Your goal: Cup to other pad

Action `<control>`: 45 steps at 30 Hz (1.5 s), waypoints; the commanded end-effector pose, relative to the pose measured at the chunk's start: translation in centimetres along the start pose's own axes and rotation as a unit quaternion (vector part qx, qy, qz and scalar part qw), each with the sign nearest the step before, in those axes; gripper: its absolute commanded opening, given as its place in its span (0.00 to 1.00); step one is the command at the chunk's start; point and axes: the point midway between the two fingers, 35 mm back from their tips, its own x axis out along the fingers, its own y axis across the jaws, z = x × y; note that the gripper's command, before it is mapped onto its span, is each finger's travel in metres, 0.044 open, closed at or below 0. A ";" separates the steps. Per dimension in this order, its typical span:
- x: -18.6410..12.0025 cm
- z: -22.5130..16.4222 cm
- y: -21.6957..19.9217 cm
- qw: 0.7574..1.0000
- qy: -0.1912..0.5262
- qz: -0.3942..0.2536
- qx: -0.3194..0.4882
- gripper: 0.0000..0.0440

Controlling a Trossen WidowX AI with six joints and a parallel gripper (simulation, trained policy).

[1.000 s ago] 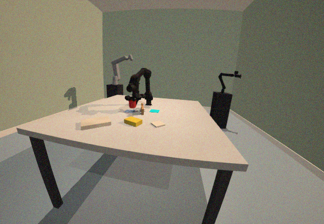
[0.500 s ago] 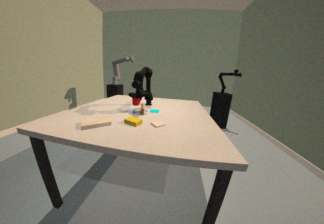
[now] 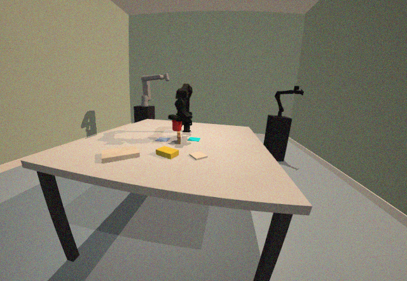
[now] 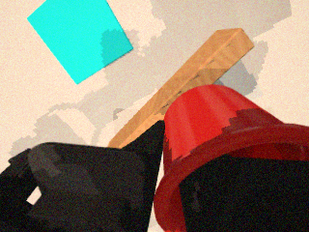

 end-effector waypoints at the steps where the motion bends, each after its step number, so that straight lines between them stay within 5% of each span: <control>1: -0.2 0.7 0.6 1.000 -0.006 -0.006 -0.008 0.00; 45: 4.1 6.2 11.0 0.995 -0.041 -0.037 -0.083 0.00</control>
